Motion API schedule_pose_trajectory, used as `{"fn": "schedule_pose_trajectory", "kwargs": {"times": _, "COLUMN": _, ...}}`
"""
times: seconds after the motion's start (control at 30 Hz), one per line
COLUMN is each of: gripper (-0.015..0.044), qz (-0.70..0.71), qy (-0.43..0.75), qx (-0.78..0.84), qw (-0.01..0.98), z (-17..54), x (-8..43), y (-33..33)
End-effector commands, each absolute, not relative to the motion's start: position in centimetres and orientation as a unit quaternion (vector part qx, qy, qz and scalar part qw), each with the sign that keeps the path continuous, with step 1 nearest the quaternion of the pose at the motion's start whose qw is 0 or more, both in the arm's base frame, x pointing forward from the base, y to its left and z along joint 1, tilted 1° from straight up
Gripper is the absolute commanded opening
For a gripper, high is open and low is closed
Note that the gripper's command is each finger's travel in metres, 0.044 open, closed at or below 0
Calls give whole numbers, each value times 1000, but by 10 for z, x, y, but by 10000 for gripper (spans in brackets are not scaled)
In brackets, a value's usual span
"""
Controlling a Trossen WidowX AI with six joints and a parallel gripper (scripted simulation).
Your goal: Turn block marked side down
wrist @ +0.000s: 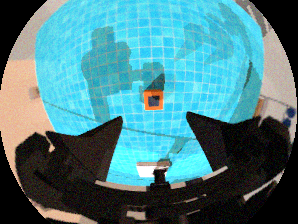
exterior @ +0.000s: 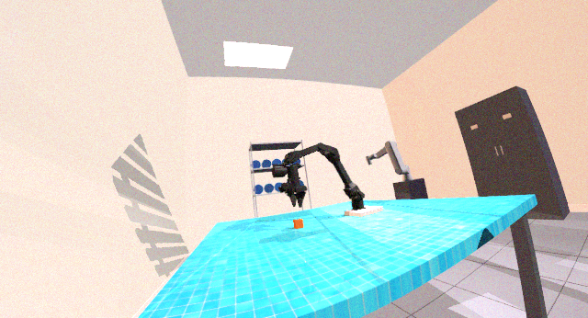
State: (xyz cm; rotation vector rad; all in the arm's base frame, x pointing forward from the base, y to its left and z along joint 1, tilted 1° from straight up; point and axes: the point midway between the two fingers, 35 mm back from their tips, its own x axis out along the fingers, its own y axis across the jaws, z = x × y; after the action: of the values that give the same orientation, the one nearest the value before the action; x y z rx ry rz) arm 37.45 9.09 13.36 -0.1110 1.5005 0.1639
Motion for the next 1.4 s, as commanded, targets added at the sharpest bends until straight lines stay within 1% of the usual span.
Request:
{"fn": "schedule_pose_trajectory", "kwargs": {"times": 0.0, "gripper": 440, "qz": 64, "qy": 684, "qx": -48, "qw": 725, "z": 136, "x": 376, "y": 88}}
{"fn": "schedule_pose_trajectory", "kwargs": {"times": 0.17, "gripper": 440, "qz": 64, "qy": 684, "qx": -48, "qw": 725, "z": 103, "x": 378, "y": 89}}
{"fn": "schedule_pose_trajectory", "kwargs": {"times": 1.3, "gripper": 440, "qz": 64, "qy": 684, "qx": -48, "qw": 725, "z": 54, "x": 382, "y": 90}}
{"fn": "schedule_pose_trajectory", "kwargs": {"times": 1.37, "gripper": 387, "qz": 64, "qy": 684, "qx": -48, "qw": 725, "z": 54, "x": 382, "y": 90}}
